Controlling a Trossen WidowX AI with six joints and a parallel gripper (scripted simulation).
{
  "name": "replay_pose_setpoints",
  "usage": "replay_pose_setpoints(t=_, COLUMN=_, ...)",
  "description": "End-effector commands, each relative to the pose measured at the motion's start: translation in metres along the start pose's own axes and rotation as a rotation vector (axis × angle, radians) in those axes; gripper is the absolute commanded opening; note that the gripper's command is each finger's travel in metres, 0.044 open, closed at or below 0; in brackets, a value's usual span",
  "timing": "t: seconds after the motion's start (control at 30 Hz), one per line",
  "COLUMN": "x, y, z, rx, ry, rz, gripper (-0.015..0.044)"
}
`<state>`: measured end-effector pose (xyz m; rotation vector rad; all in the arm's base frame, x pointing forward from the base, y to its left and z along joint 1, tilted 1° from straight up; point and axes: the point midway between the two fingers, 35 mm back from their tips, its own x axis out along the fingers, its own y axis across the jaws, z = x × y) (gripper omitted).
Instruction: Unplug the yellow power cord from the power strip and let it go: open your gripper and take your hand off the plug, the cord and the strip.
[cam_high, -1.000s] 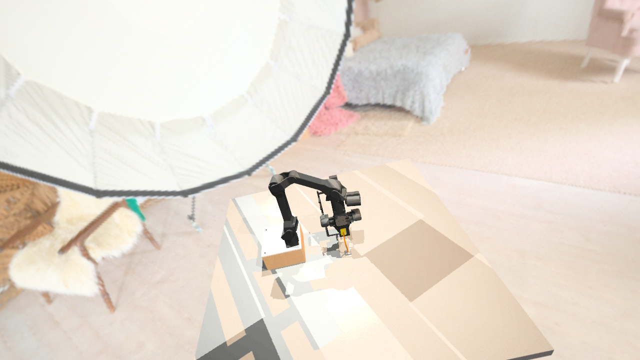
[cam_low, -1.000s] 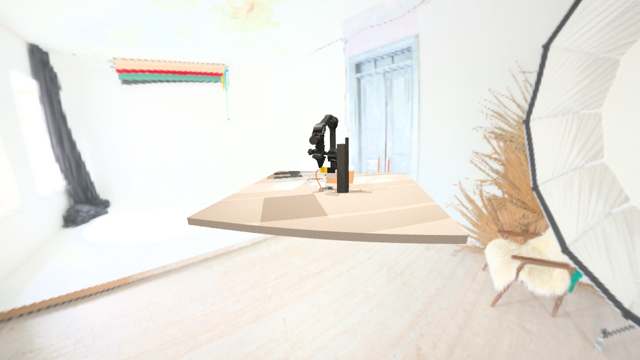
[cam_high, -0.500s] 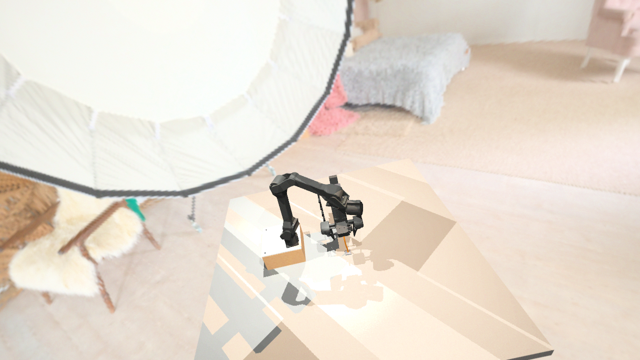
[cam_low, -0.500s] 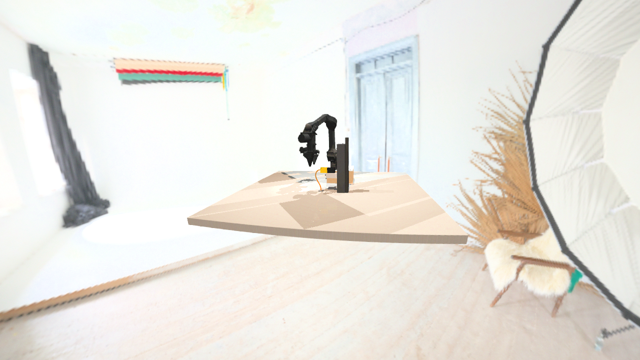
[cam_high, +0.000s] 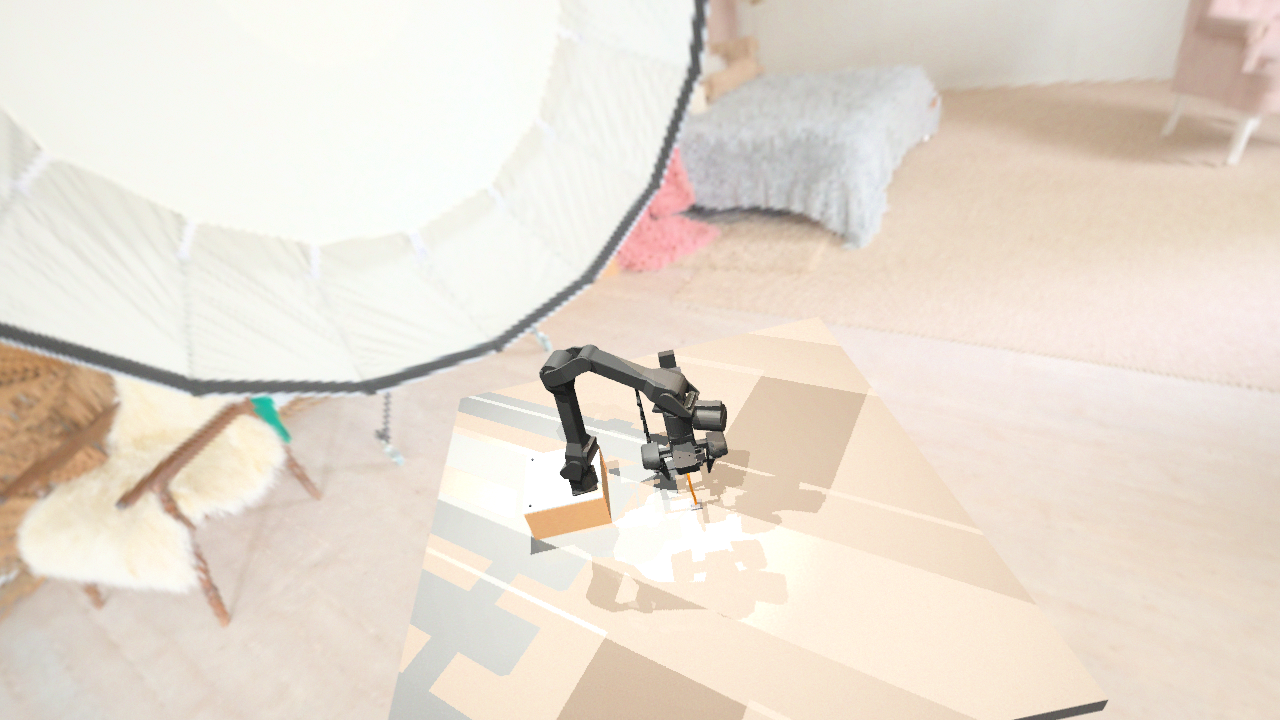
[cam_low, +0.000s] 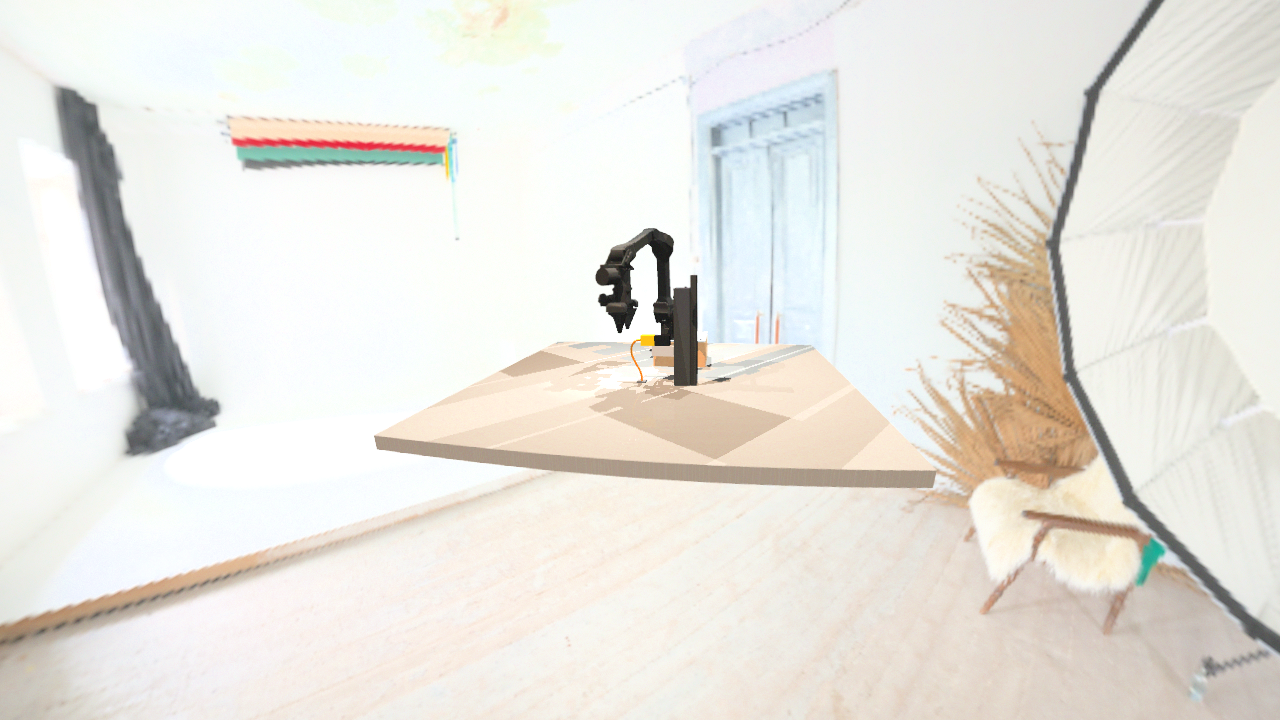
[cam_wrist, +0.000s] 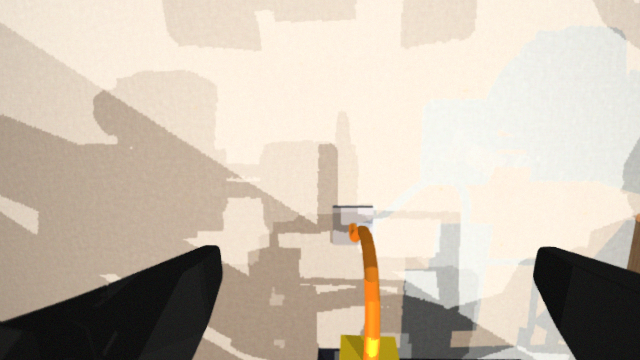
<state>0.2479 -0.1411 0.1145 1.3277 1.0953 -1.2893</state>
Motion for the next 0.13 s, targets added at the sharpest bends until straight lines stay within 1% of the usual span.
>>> replay_pose_setpoints(t=0.0, x=-0.0001, y=0.0000, z=-0.0002, rx=-0.004, ry=0.002, rz=-0.001, gripper=0.0440)
replay_pose_setpoints(t=0.1, x=-0.0001, y=0.0000, z=-0.0002, rx=-0.004, ry=0.002, rz=-0.001, gripper=0.0440)
